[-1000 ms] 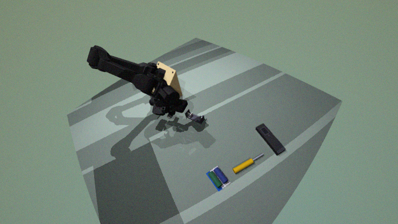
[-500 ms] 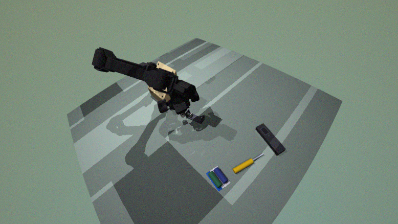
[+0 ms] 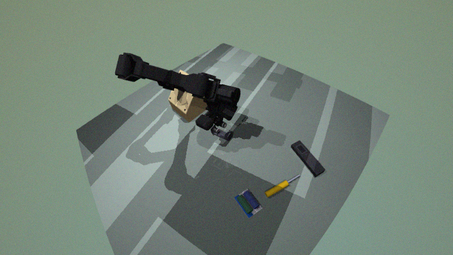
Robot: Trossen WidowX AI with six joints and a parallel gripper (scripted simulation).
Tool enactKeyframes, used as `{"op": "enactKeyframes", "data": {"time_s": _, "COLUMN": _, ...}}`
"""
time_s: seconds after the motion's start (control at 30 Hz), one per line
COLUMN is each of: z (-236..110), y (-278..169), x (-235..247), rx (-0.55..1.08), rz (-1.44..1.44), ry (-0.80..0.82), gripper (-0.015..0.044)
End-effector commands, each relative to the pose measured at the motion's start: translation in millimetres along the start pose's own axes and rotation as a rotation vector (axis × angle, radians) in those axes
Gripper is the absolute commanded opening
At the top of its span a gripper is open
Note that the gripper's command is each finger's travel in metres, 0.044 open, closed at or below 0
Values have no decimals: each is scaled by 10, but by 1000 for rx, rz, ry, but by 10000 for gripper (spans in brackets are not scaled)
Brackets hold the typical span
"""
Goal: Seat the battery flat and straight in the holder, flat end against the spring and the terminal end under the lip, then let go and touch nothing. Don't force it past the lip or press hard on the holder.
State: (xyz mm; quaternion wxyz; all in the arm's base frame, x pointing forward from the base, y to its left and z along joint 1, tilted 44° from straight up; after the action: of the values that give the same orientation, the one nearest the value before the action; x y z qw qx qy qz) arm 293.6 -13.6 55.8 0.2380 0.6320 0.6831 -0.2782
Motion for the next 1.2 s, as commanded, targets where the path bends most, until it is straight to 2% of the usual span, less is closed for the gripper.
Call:
{"op": "enactKeyframes", "data": {"time_s": 0.0, "z": 1, "y": 13, "x": 26, "rx": 3, "rz": -31, "ry": 1, "gripper": 81}}
{"op": "enactKeyframes", "data": {"time_s": 0.83, "z": 421, "y": -113, "x": 3, "rx": -247, "rz": -24, "ry": 28, "gripper": 81}}
{"op": "enactKeyframes", "data": {"time_s": 1.17, "z": 477, "y": -146, "x": 7, "rx": -286, "rz": -25, "ry": 35, "gripper": 81}}
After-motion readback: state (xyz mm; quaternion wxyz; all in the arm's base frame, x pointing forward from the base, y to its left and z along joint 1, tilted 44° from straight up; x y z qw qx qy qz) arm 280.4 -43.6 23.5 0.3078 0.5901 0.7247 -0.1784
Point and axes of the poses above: the point midway between the two fingers, 35 mm back from their tips, its own z axis out along the fingers, its own x axis across the jaws, y = z × x, the point moved 7 cm from there along -z, back along the fingers, and after that the axes turned 2 degrees about z, right-handed, at the moved point
